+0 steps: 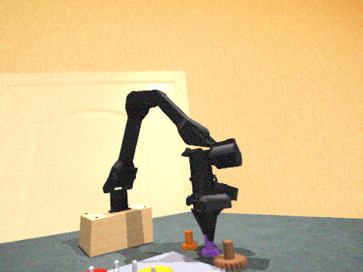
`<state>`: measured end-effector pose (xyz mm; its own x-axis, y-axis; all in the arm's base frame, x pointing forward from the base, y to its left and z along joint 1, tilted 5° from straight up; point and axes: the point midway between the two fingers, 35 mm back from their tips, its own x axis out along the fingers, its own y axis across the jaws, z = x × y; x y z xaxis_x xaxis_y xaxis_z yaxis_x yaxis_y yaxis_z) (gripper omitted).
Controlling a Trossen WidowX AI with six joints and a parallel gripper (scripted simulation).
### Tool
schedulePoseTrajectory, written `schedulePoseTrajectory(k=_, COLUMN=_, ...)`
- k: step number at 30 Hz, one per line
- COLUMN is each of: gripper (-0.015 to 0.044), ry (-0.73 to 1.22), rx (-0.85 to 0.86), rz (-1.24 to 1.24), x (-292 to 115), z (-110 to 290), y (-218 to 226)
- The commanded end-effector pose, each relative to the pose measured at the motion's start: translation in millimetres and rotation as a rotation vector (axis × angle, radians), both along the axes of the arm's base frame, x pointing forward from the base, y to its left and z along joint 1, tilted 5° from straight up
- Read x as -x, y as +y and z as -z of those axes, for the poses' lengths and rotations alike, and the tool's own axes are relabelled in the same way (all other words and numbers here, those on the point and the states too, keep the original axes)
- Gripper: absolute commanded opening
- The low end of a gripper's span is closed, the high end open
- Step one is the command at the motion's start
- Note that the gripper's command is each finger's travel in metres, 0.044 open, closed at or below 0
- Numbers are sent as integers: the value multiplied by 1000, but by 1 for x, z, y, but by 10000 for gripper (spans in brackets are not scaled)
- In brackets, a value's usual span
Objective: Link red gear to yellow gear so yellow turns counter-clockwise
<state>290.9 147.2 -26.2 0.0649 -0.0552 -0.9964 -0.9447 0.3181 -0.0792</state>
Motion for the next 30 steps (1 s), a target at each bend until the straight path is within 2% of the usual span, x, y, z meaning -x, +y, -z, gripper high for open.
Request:
schedulePoseTrajectory(k=1, gripper=53, ry=1, rx=4, rz=-3, x=0, z=1, y=-1)
schedulePoseTrajectory(k=5, gripper=26, ry=1, rx=4, rz=-3, x=0, z=1, y=-1)
schedulePoseTrajectory(k=6, gripper=0, ry=1, rx=4, rz=-3, x=0, z=1, y=-1)
schedulePoseTrajectory(k=30, gripper=0, ry=1, rx=3, rz=-3, x=1, z=-78, y=8)
